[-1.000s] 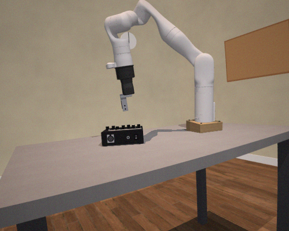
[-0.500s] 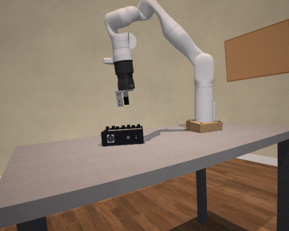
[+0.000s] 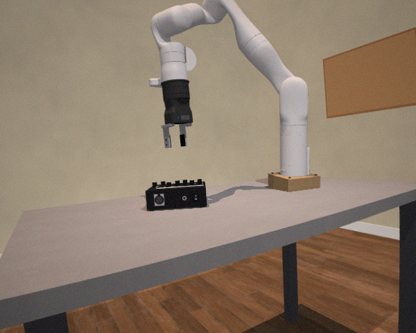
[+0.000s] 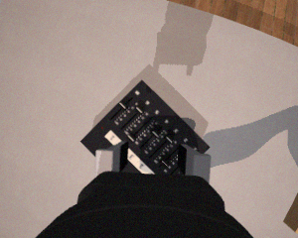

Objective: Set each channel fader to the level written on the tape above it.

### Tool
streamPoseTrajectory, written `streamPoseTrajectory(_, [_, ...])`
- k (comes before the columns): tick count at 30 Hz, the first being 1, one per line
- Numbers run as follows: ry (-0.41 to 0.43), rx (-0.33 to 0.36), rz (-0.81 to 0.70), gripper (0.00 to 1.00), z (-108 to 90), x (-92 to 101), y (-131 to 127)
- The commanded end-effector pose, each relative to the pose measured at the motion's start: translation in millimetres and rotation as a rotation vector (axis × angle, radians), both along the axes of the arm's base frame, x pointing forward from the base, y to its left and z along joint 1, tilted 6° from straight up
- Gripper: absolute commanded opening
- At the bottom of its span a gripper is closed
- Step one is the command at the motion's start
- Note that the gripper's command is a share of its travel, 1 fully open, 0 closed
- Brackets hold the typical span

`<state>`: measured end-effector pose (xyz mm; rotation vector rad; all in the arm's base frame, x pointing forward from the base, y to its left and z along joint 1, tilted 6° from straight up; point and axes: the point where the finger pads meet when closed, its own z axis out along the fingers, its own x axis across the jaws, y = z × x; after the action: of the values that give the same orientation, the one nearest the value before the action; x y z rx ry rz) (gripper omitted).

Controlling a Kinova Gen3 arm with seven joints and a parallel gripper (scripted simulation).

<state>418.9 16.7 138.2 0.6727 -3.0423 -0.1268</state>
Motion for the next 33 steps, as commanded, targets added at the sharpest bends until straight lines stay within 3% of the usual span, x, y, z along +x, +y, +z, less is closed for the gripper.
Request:
streamPoseTrajectory(1, [-0.01,0.0,-0.045,1.0,4.4,2.1,0.2])
streamPoseTrajectory(13, [-0.019,0.018,-0.204,1.0,10.8,4.9,4.1])
streamPoseTrajectory(33, [-0.021,0.021,-0.228,1.0,11.8,5.3,4.7])
